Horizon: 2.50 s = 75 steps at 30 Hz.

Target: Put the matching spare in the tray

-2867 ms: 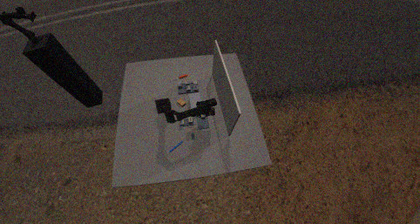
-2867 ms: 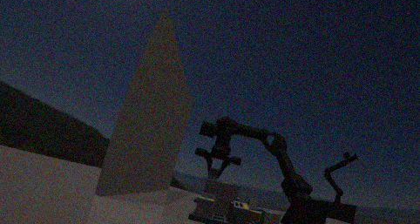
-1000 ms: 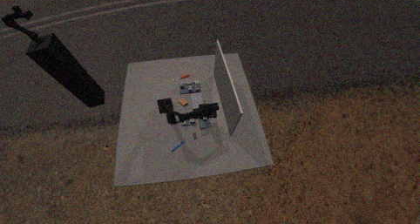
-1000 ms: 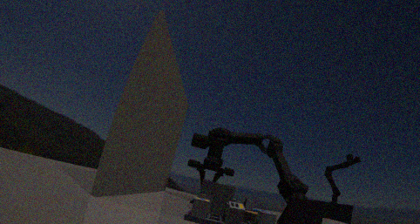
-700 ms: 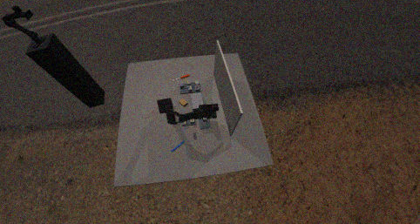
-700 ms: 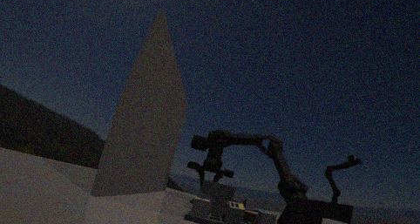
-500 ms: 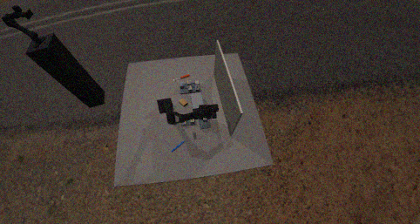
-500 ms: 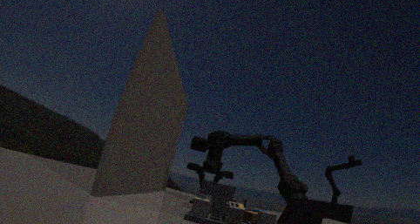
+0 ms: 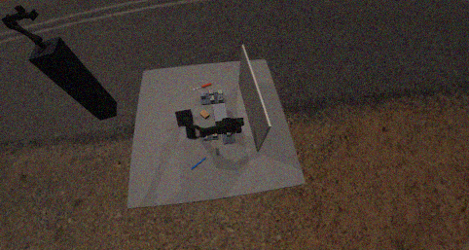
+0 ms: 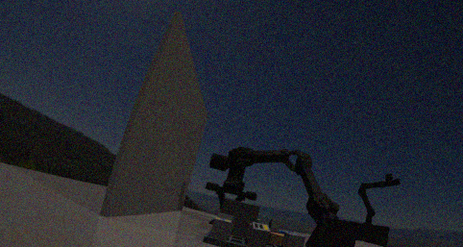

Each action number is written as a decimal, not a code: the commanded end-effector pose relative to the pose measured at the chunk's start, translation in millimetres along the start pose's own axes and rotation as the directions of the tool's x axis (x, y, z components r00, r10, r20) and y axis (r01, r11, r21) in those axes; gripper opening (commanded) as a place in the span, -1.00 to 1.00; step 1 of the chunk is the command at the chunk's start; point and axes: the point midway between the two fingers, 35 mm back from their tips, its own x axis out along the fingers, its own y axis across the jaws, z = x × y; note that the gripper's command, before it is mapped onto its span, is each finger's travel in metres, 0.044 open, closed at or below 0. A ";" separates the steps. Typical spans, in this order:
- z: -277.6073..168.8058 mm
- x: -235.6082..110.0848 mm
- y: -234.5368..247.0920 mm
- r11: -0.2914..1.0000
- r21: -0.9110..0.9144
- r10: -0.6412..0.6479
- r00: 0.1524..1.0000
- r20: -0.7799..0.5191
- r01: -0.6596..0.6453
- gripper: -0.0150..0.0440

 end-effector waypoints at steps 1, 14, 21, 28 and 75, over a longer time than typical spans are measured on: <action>1.3 2.7 0.9 1.000 -0.006 0.001 1.000 0.004 -0.001 -0.49; 0.5 13.0 2.1 1.000 -0.005 0.002 1.000 0.004 -0.001 -0.49; 0.0 18.5 2.9 1.000 -0.005 0.002 1.000 0.004 -0.002 -0.49; -1.7 20.5 2.6 1.000 0.002 0.002 1.000 0.001 -0.002 -0.31; 2.5 -82.8 2.7 0.995 -0.093 -0.028 1.000 0.010 0.029 1.00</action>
